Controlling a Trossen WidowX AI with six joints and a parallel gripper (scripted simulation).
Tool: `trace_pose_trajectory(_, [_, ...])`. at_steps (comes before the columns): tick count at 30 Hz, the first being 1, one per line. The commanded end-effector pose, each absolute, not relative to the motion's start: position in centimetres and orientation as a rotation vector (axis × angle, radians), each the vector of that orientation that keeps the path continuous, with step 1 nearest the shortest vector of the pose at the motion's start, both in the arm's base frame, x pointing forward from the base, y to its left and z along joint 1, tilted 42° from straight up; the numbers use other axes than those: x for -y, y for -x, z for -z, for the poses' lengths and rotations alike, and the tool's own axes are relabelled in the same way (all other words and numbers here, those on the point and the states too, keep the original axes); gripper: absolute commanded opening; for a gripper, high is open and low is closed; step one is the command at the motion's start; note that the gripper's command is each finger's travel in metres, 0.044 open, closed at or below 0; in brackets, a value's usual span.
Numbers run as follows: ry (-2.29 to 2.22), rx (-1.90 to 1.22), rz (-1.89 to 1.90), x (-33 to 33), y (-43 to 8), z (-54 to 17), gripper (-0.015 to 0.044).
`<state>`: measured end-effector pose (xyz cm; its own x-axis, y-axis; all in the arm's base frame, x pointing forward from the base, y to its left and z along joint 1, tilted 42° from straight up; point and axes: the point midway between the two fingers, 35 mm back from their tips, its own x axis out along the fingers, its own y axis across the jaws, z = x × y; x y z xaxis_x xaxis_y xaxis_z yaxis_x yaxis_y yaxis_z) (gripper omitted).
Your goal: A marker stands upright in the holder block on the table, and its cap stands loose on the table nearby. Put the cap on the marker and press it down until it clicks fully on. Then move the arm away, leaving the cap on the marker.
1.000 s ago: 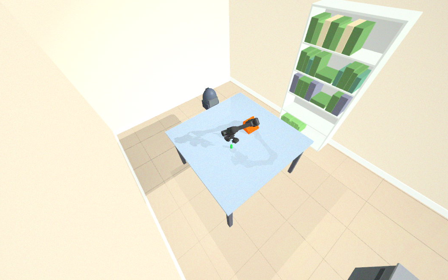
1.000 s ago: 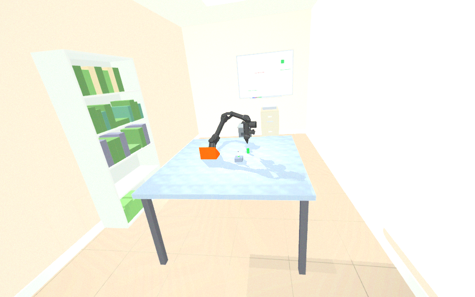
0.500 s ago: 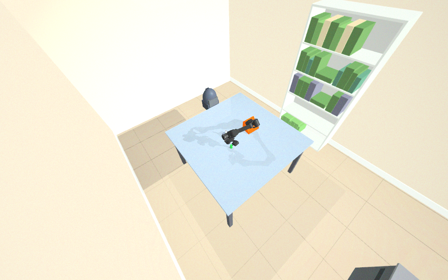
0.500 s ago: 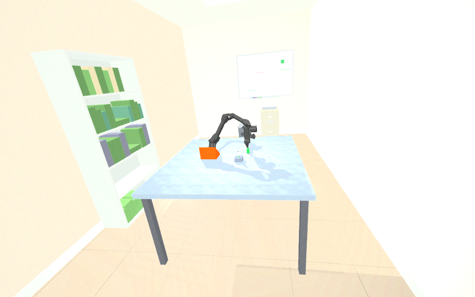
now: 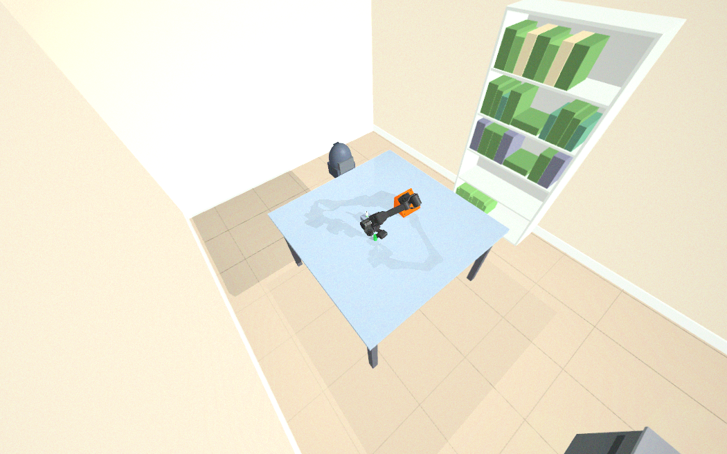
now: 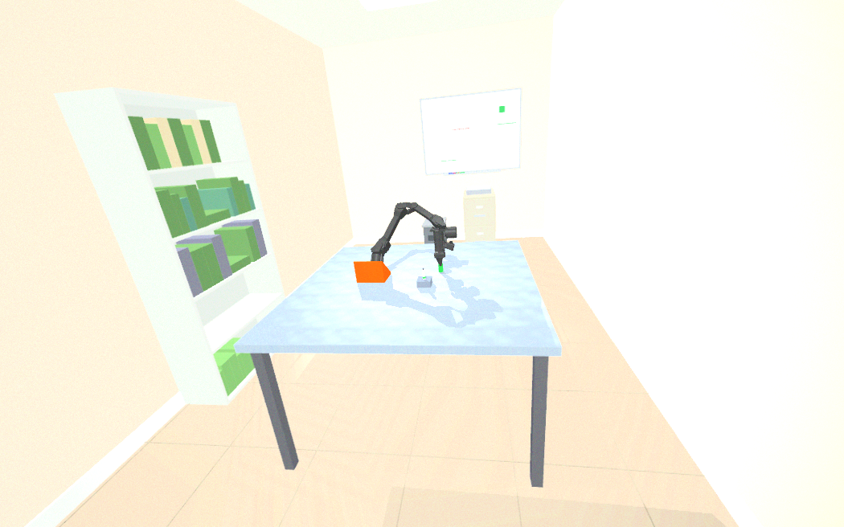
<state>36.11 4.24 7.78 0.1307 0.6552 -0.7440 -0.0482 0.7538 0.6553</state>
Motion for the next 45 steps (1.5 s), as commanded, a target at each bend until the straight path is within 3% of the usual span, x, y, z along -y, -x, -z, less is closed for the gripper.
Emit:
trace_pose_trajectory(1, [-0.564,-1.361,-0.549,-4.7,-36.1,-7.1,0.024])
trace_pose_trajectory(18, [-0.566,-1.36,-0.551,-6.4,-36.3,-5.4,0.024])
trace_pose_trajectory(22, [-0.566,-1.36,-0.551,-6.4,-36.3,-5.4,0.0135])
trace_pose_trajectory(31, [-0.566,-1.36,-0.551,-6.4,-36.3,-5.4,0.0075])
trace_pose_trajectory(34, [-0.565,-1.36,-0.551,-6.0,-36.3,-5.7,0.0])
trace_pose_trajectory(45, [-0.563,-1.362,-0.549,-3.7,-36.0,-8.3,0.0])
